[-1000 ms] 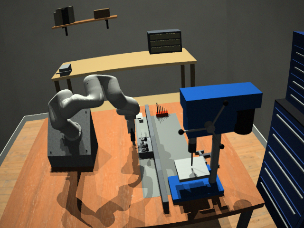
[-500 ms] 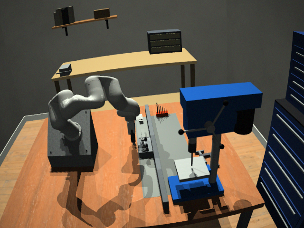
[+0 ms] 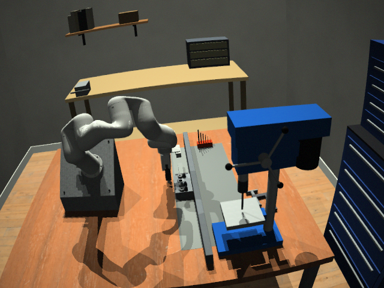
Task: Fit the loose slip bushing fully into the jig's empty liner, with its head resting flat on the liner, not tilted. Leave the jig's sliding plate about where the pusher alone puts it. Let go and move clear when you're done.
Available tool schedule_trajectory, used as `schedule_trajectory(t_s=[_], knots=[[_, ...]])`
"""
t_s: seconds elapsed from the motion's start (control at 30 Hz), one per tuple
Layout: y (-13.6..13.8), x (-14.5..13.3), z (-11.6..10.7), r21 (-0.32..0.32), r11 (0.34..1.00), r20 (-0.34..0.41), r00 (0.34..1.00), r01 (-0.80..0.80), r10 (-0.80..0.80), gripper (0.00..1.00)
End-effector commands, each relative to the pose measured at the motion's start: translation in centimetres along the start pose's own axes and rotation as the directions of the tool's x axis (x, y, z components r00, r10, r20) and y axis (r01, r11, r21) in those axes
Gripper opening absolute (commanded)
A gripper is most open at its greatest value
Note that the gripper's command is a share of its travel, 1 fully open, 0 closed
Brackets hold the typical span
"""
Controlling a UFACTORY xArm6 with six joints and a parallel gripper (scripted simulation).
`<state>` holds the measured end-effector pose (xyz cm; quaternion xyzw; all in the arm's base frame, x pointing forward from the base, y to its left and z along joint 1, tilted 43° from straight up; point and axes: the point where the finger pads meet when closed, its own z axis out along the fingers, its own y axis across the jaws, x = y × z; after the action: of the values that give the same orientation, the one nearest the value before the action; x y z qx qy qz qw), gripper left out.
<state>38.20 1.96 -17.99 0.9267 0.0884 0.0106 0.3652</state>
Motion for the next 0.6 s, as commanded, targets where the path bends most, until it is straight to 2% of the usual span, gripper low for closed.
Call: schedule_trajectory(t_s=[0.0,0.23,0.27,0.57], knots=[[-0.03,0.13,-0.10,0.001,1.000,-0.003,1.000,-0.001,0.001,0.50],[-0.03,0.13,-0.10,0.001,1.000,-0.003,1.000,-0.001,0.001,0.50],[-0.03,0.13,-0.10,0.001,1.000,-0.003,1.000,-0.001,0.001,0.26],[-0.03,0.13,-0.10,0.001,1.000,-0.003,1.000,-0.001,0.001,0.26]])
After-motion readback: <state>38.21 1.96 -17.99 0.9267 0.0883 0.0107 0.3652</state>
